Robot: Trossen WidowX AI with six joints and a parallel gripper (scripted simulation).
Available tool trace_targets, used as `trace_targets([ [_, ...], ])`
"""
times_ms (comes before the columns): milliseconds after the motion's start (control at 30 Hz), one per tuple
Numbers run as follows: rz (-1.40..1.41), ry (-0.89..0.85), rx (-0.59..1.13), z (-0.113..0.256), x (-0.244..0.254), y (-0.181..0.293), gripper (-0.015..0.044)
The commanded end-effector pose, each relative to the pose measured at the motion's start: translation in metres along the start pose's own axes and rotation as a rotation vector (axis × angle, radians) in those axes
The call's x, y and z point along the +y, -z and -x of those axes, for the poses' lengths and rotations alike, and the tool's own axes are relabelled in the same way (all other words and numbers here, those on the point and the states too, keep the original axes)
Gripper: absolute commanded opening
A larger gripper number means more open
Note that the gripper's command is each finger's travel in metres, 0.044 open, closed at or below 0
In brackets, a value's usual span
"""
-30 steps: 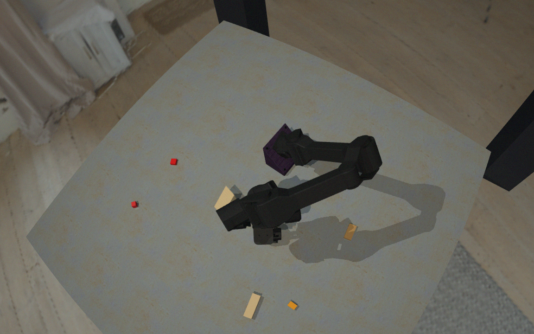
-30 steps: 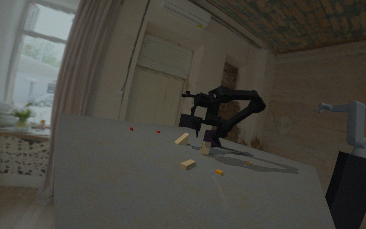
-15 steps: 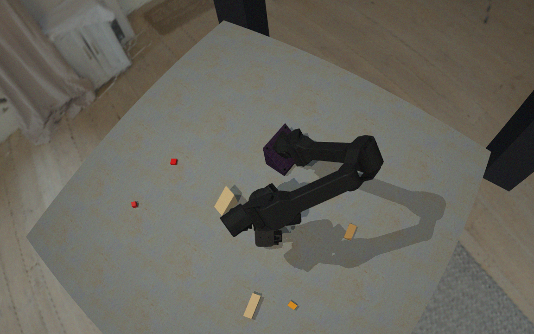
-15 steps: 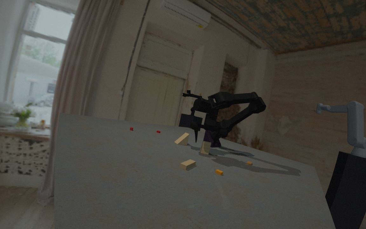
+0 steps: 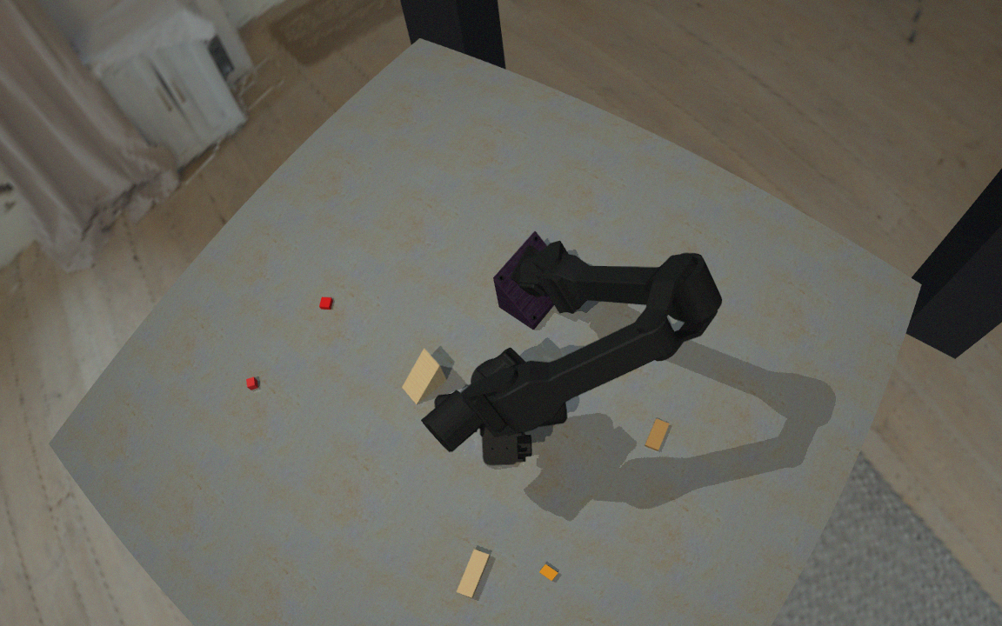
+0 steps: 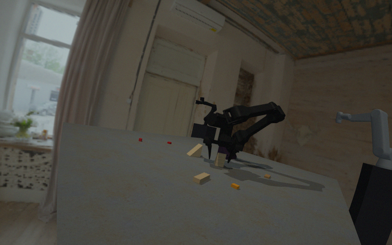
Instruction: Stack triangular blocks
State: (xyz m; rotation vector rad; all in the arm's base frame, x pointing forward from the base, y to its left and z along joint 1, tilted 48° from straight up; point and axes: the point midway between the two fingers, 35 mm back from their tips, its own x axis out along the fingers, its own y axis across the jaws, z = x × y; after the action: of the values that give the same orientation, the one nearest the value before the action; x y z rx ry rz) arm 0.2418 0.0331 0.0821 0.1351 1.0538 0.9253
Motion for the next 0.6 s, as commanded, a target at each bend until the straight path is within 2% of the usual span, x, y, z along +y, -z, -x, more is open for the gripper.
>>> trace_targets([
  [0, -0.004, -0.004, -0.007, -0.0058, 0.0017, -0.0001, 0.044],
  [267, -0.003, -0.009, -0.009, -0.0158, 0.0043, 0.0009, 0.044],
  [567, -0.003, -0.009, -0.009, -0.0158, 0.0043, 0.0009, 0.0204],
])
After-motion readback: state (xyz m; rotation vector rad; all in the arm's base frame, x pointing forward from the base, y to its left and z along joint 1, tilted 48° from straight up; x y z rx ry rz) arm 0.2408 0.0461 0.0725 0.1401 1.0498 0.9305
